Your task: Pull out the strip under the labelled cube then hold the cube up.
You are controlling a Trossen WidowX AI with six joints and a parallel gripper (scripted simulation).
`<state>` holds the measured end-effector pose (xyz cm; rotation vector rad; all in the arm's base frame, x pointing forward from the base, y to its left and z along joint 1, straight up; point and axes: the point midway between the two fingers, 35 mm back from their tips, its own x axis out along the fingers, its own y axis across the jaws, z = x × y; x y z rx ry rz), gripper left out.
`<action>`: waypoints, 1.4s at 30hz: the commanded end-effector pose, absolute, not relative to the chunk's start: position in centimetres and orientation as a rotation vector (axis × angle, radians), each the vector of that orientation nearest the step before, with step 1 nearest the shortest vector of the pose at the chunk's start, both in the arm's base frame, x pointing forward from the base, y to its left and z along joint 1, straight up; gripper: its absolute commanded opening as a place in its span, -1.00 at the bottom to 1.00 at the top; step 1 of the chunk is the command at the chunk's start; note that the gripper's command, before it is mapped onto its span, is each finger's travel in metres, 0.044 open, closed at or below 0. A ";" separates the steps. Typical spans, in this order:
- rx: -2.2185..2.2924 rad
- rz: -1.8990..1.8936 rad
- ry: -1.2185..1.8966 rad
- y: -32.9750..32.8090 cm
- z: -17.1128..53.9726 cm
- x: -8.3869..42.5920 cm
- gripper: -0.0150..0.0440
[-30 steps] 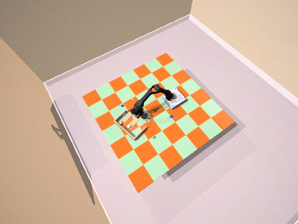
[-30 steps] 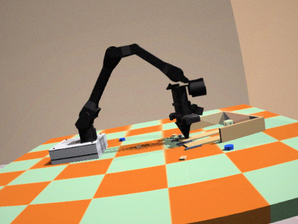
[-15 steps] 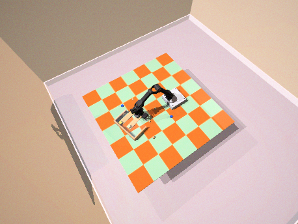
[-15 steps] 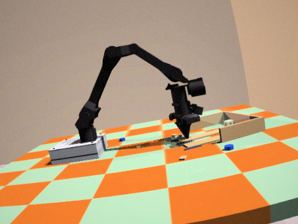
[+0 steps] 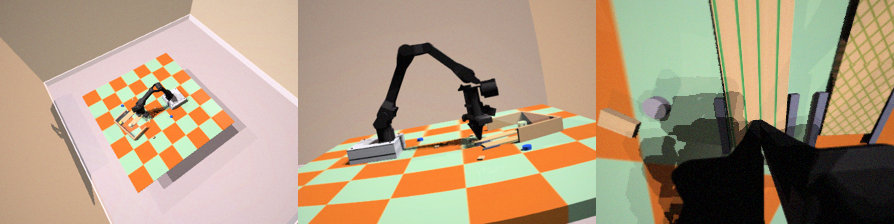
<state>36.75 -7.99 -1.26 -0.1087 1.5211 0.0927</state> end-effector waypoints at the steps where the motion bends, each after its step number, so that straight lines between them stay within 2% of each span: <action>1: -0.110 0.097 1.540 -8.1 -1.8 35.6 -0.49; 42: -0.110 0.096 1.545 -8.7 -2.2 29.4 -0.49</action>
